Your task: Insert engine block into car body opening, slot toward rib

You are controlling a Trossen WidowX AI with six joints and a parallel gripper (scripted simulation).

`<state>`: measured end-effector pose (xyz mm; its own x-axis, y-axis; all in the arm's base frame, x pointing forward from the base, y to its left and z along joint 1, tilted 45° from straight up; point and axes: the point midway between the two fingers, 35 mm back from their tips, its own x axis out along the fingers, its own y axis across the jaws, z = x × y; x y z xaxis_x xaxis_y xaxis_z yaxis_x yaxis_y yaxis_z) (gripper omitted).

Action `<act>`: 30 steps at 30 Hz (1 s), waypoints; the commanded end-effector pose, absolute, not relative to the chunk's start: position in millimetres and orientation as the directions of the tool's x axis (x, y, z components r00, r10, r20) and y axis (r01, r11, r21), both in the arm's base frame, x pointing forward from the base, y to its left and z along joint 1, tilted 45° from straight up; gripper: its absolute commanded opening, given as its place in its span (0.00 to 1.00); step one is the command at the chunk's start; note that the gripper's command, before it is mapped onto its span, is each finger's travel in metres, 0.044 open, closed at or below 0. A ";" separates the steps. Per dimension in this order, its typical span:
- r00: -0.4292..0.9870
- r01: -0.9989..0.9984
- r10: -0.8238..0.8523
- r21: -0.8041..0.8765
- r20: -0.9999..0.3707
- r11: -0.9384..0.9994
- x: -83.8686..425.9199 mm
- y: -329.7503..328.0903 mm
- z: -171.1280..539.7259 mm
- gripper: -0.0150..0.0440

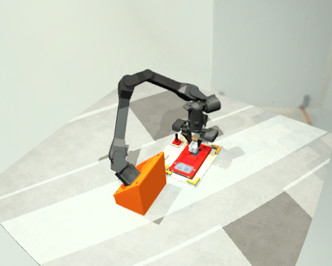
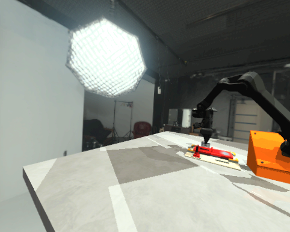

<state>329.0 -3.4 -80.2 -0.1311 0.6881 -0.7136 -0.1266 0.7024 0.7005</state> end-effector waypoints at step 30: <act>-0.122 -0.095 0.689 0.699 -0.714 0.708 335.4 -5.0 -79.1 0.52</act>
